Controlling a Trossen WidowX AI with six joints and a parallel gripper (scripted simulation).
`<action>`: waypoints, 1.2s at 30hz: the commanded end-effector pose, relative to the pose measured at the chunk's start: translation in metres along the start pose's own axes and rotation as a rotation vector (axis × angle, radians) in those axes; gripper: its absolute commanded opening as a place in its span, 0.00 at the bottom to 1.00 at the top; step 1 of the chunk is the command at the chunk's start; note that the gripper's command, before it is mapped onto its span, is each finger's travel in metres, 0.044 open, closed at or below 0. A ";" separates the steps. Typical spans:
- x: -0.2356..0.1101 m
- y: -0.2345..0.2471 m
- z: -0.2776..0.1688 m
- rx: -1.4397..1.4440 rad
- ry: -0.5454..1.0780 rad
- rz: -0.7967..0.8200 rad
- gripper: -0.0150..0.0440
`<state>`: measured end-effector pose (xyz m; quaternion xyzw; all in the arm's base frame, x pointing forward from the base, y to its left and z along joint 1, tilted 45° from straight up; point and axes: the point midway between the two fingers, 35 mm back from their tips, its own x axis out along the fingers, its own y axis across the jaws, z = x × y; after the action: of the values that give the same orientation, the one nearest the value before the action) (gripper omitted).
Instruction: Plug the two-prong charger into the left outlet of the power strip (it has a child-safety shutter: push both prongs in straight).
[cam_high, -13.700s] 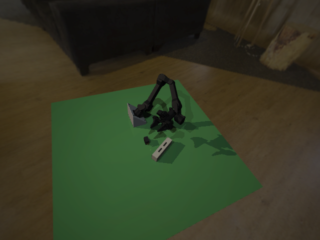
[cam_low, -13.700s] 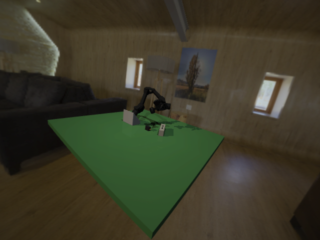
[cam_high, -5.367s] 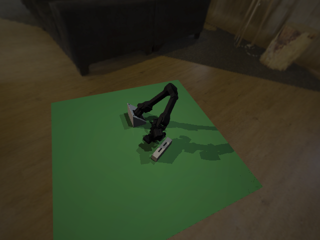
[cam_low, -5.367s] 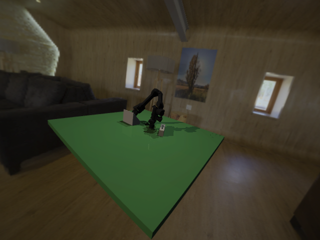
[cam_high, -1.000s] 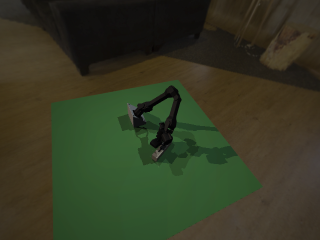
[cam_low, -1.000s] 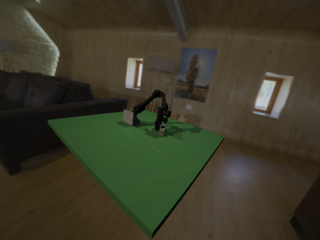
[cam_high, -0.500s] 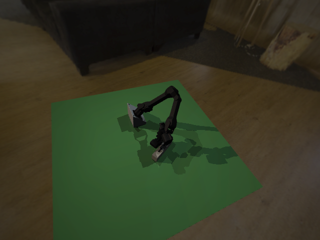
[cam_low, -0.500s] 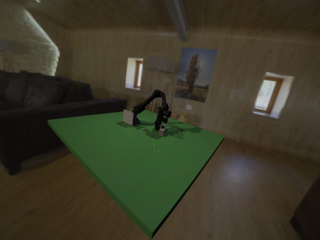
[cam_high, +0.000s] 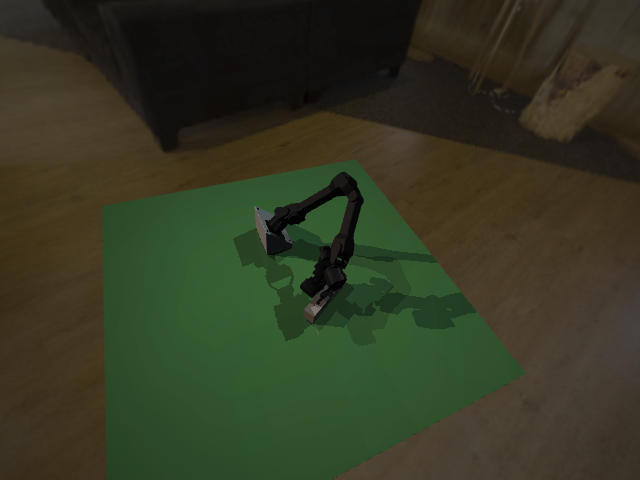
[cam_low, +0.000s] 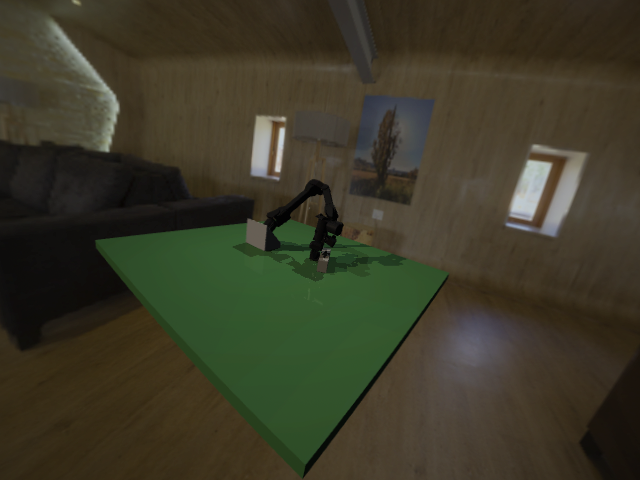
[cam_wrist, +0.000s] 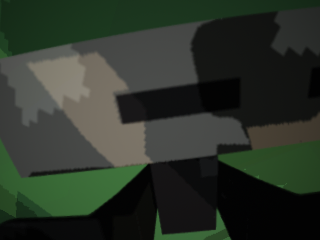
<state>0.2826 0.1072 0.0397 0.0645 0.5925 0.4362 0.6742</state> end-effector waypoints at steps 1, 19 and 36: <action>-0.001 0.001 0.013 -0.029 -0.024 -0.004 0.25; -0.002 0.001 0.020 -0.030 -0.025 -0.004 0.25; -0.005 0.002 0.022 -0.030 -0.025 -0.004 0.25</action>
<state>0.2882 0.1101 0.0430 0.0606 0.5993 0.4341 0.6699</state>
